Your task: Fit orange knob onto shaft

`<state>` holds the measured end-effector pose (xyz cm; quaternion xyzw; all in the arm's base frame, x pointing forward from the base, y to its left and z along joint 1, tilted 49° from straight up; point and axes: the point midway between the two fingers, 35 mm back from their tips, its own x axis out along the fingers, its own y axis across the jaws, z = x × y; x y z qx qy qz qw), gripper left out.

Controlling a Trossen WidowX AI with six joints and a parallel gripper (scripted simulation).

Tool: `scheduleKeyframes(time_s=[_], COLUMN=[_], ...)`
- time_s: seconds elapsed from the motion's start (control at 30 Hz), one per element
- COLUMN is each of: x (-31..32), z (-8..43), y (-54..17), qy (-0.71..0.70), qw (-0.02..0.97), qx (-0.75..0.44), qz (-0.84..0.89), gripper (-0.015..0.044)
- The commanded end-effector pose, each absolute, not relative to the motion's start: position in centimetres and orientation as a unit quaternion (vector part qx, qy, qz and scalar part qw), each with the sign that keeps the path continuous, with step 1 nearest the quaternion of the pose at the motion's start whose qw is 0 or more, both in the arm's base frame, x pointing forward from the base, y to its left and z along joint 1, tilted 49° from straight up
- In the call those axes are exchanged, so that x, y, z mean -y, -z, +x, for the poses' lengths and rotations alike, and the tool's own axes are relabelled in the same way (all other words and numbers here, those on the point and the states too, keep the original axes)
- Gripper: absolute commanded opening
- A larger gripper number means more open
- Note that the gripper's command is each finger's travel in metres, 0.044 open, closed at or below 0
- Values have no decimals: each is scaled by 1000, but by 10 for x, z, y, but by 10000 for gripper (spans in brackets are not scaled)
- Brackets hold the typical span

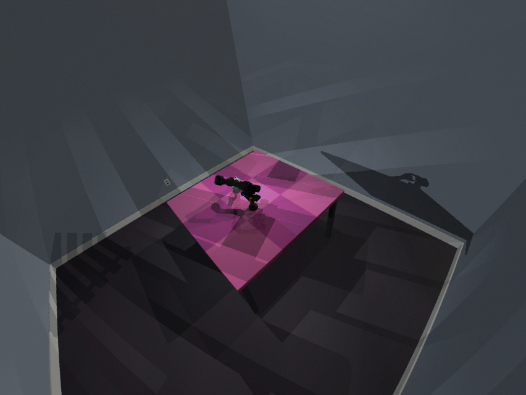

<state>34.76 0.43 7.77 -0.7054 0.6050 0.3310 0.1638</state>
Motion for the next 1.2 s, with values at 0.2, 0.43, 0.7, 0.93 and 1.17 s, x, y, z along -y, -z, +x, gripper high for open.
scheduleKeyframes(time_s=[0.2, 0.43, 0.7, 0.93, 1.17], x=[-6, -3, -3, -5, -6], z=[353, 352, 350, 349, 346], y=[-76, -75, -75, -77, -79], qy=[-363, -363, -363, -363, -388], qw=[125, 125, 125, 125, 94], qx=[-584, -584, -584, -584, -568], qz=[-715, -715, -715, -715, -720], gripper=[0, 0, 0, 0, 0])
